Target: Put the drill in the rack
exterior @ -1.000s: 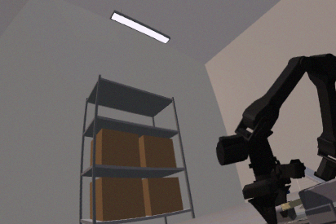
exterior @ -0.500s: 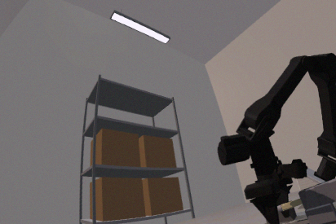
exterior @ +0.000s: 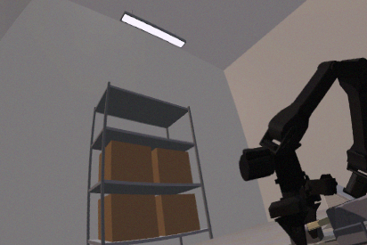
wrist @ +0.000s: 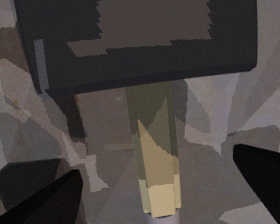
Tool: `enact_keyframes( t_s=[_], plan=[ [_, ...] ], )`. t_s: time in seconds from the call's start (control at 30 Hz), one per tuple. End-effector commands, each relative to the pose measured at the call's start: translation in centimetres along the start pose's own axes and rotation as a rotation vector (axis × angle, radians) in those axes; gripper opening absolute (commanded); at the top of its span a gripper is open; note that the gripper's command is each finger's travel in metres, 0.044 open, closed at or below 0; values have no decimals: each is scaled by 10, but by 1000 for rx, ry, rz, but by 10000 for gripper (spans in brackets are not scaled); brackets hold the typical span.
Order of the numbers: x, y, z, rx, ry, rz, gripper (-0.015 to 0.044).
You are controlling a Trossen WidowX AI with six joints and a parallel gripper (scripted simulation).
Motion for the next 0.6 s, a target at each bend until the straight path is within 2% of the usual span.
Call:
enact_keyframes(
  t_s=[0.0,0.13,0.57],
  plan=[
    [2,-2,-2,-6,0,-8,440],
    [2,-2,-2,-6,0,-8,440],
    [1,-1,0,0,0,0,99]
  ],
)
Point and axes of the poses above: the point midway between the two fingers, 35 mm back from their tips, its own z axis back along the fingers, its own x axis across the jaws, y = z × x, the point moved 7 cm from there along z, back along the fingers, and after that the axes turned 1 degree about z, right-handed, at the moved point
